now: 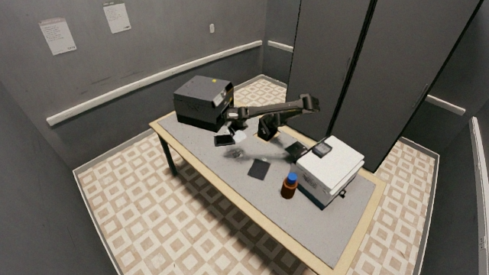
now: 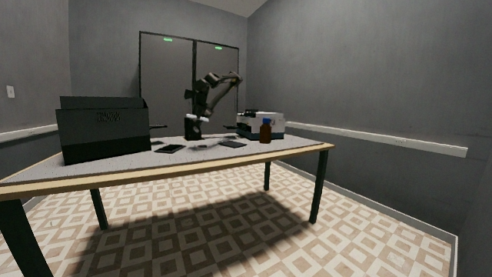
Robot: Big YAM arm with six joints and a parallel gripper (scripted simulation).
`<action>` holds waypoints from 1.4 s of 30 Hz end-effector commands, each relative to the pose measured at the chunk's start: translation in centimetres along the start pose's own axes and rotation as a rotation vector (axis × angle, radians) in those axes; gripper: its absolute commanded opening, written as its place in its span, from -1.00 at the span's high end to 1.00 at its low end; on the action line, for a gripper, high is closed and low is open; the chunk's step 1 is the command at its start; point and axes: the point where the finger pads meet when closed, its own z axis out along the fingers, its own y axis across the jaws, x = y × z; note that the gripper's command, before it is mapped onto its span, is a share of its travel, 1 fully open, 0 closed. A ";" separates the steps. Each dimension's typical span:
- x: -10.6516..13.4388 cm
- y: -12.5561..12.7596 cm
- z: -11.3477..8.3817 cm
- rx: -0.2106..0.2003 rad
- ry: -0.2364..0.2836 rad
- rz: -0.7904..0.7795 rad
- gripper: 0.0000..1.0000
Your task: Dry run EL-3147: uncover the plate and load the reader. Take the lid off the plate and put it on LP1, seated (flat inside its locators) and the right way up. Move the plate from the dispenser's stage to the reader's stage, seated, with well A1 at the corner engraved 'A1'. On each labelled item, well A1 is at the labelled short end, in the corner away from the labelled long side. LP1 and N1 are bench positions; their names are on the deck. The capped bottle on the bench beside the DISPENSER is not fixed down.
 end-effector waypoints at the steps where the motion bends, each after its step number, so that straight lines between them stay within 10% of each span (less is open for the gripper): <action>1: -0.6 2.0 -2.2 -0.051 -0.025 0.027 -0.72; 42: -10.9 -1.7 -3.6 -0.031 0.007 0.399 -0.72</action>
